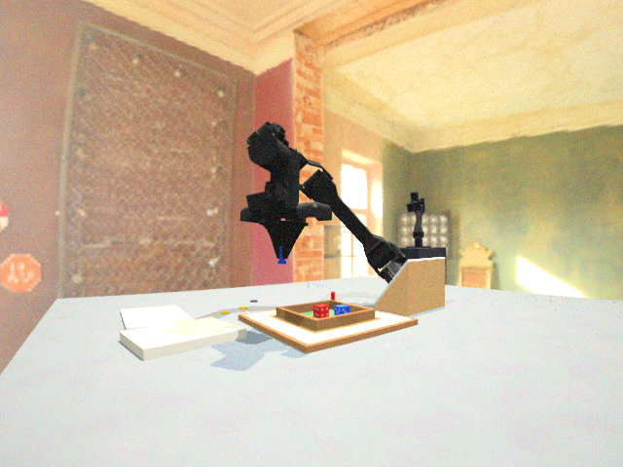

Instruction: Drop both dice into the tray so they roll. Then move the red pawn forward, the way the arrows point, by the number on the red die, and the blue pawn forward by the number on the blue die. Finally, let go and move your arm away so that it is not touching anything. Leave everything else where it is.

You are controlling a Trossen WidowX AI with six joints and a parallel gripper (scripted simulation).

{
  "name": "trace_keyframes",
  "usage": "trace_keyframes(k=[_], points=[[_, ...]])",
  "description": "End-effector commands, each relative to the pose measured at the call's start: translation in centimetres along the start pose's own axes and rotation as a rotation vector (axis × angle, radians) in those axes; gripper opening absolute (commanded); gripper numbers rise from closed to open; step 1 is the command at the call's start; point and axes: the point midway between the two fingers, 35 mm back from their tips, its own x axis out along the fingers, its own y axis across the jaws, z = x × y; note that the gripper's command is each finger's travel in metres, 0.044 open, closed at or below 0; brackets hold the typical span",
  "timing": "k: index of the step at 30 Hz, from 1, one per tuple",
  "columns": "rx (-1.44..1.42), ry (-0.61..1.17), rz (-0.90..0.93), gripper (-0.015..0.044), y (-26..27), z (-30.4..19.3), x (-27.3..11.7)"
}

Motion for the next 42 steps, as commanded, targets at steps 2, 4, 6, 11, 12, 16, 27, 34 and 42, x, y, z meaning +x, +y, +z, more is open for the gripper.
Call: trace_keyframes(k=[2, 4, 6, 11, 12, 16, 27, 34, 42], points=[[0.0, 0.014, 0.006, 0.0, 1.7, -0.7, 0.4], [0.002, 0.014, 0.008, 0.0, 2.5, -1.0, 0.5], [0.005, 0.015, 0.01, 0.0, 3.2, -1.4, 0.7], [0.011, 0.018, 0.015, 0.0, 5.1, -2.5, 1.2], [0.012, 0.018, 0.015, 0.0, 5.5, -2.7, 1.3], [0.017, 0.021, 0.018, 0.0, 6.9, -3.7, 1.7], [0.031, 0.031, 0.021, 0.0, 10.3, -6.9, 3.2], [0.041, 0.038, 0.02, 0.0, 12.1, -9.2, 4.3], [0.054, 0.047, 0.017, 0.0, 13.8, -12.1, 5.6]])
